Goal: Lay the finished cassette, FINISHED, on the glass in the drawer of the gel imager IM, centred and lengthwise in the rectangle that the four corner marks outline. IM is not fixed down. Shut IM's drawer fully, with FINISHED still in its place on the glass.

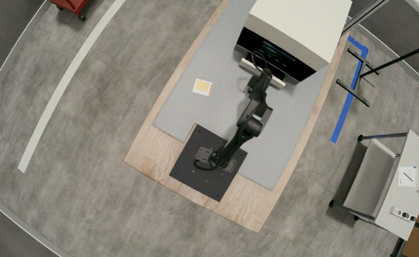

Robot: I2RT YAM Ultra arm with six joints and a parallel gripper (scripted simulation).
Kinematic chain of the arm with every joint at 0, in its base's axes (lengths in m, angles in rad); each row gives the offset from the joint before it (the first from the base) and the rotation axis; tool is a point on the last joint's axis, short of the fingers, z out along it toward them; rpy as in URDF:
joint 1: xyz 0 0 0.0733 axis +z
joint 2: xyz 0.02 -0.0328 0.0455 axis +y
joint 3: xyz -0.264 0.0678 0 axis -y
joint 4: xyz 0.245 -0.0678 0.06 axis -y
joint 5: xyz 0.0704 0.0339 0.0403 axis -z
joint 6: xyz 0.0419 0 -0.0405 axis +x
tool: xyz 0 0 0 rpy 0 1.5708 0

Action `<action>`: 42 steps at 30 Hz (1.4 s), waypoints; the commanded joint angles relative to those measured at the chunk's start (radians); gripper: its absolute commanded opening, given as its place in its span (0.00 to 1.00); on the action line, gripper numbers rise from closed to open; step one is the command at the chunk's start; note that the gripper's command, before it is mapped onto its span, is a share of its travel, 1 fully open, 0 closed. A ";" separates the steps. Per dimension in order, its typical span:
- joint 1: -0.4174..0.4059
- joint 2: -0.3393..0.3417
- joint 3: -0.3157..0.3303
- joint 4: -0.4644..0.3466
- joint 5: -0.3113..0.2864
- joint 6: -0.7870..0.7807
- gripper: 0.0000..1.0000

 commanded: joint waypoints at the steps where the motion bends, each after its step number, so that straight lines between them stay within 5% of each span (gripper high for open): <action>1: 0.000 -0.051 -0.028 -0.023 0.015 0.012 0.00; 39: -0.001 -0.053 -0.009 -0.022 0.015 0.012 0.00; 42: 0.004 -0.023 0.084 -0.177 0.018 0.014 0.00</action>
